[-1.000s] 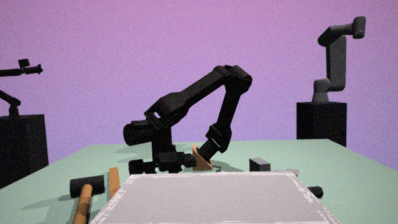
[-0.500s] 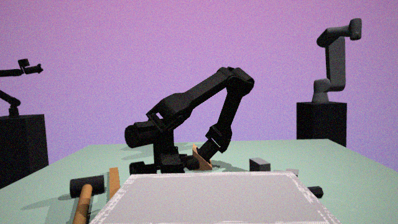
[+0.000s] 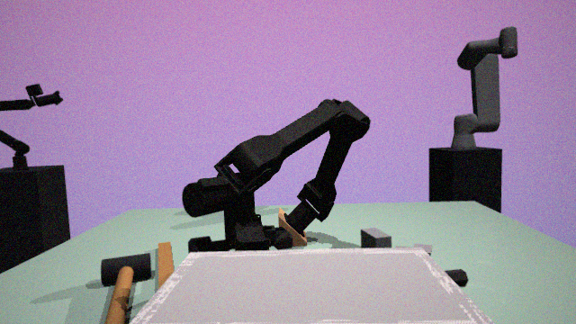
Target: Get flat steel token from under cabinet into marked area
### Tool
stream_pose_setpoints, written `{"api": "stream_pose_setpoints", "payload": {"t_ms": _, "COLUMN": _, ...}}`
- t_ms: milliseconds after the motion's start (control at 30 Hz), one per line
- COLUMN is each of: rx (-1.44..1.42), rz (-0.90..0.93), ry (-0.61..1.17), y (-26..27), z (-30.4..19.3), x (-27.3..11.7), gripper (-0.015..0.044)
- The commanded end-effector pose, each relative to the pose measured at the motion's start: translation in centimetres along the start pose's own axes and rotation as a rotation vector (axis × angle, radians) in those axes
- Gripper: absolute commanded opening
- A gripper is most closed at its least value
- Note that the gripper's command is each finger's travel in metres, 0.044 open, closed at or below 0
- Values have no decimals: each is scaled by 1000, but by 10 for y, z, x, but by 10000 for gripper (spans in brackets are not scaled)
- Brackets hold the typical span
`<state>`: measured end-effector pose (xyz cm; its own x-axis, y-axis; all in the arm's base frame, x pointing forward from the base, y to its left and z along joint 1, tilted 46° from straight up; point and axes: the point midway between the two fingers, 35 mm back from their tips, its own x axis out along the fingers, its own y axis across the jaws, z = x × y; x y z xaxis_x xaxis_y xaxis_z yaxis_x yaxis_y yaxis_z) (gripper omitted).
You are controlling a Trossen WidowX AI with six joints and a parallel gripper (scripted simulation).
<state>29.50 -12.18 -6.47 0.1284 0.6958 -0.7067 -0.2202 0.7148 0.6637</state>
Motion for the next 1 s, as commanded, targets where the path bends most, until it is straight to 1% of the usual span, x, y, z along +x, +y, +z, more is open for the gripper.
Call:
{"api": "stream_pose_setpoints", "payload": {"t_ms": 0, "rx": 7, "rz": 0, "ry": 0, "y": -1, "z": 5, "x": 0, "gripper": 0}}
{"api": "stream_pose_setpoints", "payload": {"t_ms": 967, "rx": 6, "rz": 0, "ry": -1, "y": 0, "z": 43, "x": -1, "gripper": 0}}
